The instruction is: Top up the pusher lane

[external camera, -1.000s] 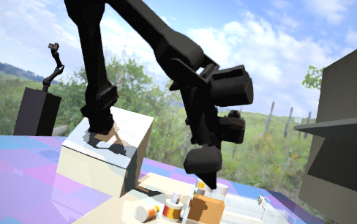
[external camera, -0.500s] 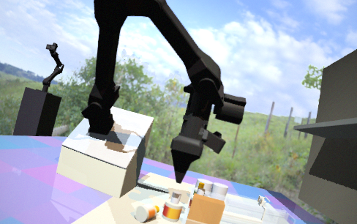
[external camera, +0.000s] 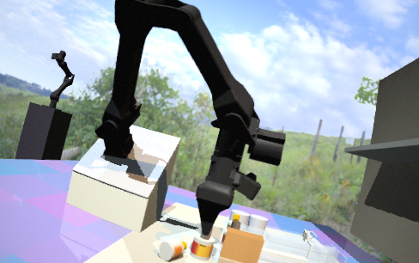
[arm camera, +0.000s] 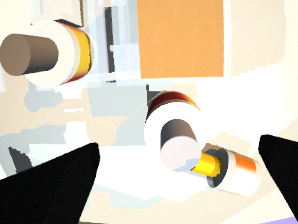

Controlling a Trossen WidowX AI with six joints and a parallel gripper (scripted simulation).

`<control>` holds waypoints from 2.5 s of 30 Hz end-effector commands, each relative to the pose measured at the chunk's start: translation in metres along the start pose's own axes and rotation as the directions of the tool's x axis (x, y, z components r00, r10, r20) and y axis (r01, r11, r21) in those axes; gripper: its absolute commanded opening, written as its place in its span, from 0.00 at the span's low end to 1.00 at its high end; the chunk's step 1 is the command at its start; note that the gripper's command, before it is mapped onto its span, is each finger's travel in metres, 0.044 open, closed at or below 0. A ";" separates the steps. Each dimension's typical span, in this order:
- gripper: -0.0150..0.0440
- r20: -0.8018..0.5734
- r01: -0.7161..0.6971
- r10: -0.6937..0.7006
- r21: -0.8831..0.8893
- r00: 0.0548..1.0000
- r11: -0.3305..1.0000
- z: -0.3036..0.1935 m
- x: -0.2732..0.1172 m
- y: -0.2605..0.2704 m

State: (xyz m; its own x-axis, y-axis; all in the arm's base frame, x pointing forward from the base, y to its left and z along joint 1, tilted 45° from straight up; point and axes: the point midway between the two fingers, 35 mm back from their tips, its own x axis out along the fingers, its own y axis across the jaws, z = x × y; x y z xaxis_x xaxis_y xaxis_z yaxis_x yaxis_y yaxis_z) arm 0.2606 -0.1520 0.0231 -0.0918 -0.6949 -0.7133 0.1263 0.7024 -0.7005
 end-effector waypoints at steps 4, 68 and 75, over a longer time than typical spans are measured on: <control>1.00 -0.005 0.006 -0.006 -0.009 1.000 1.000 -0.001 0.010 0.001; 0.25 -0.005 0.002 -0.002 -0.008 1.000 1.000 -0.002 -0.064 0.011; 0.25 -0.005 0.001 -0.001 0.002 1.000 1.000 0.006 -0.043 0.040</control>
State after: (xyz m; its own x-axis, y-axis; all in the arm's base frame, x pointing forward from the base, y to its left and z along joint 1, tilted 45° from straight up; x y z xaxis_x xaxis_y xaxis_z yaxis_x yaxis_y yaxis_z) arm 0.2737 -0.0980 0.0407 -0.0915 -0.6989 -0.7093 0.1289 0.6980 -0.7044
